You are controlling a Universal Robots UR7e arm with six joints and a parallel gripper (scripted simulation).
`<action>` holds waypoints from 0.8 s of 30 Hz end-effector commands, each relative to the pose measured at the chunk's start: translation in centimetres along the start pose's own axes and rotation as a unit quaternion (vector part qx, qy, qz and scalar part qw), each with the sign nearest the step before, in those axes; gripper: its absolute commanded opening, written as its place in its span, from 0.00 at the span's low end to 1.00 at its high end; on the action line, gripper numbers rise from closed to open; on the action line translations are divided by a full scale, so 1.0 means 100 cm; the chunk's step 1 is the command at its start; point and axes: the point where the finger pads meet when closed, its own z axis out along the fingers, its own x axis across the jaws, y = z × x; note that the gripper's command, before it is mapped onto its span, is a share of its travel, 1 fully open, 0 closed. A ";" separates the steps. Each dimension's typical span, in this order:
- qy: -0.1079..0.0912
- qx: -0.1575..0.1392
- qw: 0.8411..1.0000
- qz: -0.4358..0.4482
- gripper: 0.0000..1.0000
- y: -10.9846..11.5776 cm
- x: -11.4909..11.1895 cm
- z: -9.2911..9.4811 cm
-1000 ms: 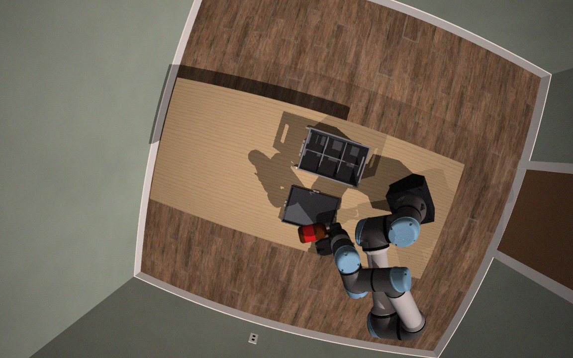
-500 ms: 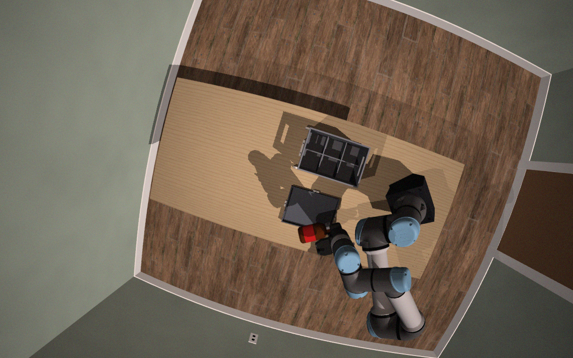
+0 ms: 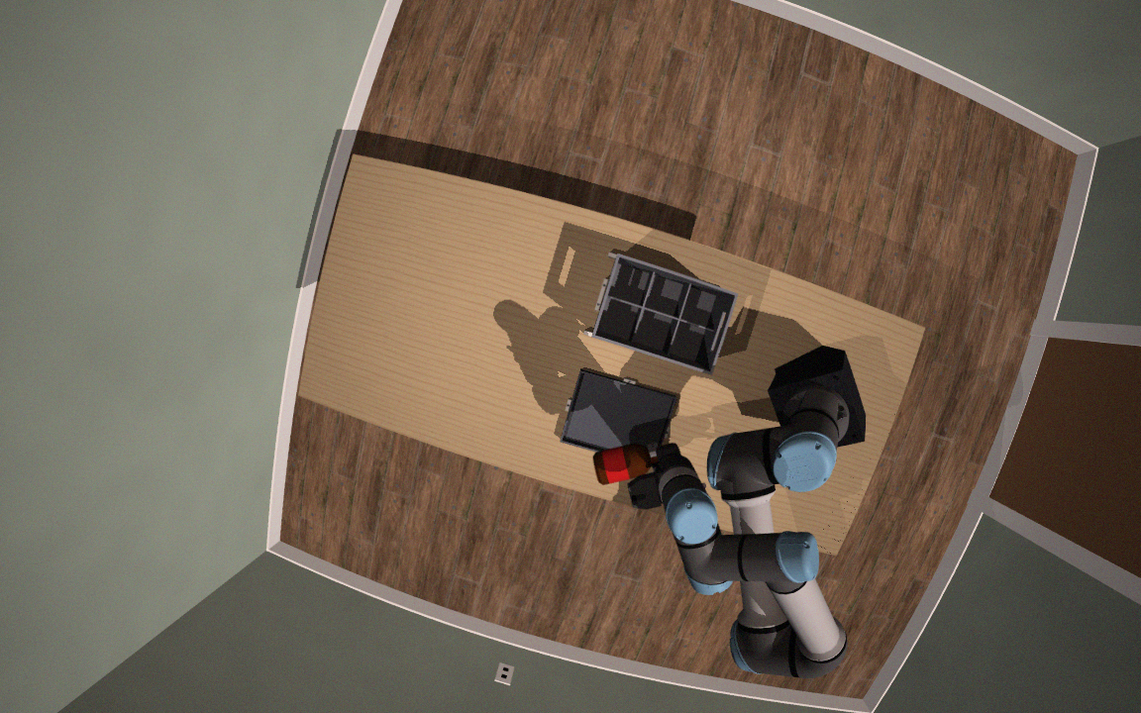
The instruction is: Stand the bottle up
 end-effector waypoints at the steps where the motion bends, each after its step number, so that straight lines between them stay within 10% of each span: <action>1: 0.000 0.000 1.000 0.000 0.00 0.000 0.000 0.000; 24: 0.000 0.000 0.995 -0.103 0.00 0.000 0.000 0.000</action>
